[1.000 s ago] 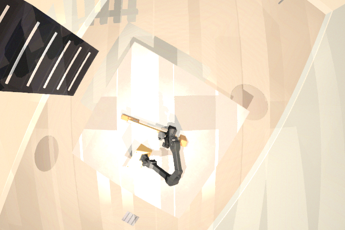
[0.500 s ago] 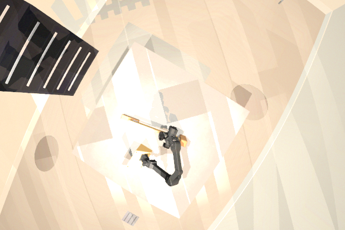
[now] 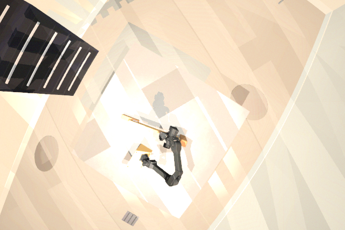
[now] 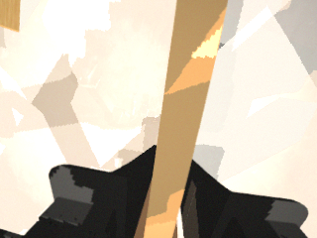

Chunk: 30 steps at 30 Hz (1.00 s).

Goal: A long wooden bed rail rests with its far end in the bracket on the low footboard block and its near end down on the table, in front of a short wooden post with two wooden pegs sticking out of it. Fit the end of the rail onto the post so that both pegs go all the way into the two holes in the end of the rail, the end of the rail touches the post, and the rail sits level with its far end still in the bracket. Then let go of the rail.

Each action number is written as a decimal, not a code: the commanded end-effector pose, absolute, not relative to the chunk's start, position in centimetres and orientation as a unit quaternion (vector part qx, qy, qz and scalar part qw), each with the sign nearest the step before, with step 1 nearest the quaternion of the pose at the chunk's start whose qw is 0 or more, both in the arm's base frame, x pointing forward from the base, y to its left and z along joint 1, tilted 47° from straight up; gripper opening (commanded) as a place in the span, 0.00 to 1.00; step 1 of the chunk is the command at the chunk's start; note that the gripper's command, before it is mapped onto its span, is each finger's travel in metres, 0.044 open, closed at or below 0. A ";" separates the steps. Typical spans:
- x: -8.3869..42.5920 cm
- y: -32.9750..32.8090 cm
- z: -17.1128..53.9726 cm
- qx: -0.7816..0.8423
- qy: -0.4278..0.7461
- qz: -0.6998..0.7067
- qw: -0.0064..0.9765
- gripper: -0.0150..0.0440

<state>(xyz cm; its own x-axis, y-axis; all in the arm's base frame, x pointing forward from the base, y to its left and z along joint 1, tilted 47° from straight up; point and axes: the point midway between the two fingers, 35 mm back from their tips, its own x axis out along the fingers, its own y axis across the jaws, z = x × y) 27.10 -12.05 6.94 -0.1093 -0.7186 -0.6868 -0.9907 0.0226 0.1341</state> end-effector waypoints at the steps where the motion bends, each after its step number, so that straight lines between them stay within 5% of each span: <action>1: 27.3 -12.2 7.2 -0.631 0.678 0.304 0.223 0.25; 30: 27.4 -12.7 7.9 -0.631 0.678 0.304 0.223 0.25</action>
<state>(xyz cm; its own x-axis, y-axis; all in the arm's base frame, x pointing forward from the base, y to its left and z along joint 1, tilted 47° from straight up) 27.23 -12.62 7.70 -0.1077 -0.7199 -0.6856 -0.9909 0.0219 0.1326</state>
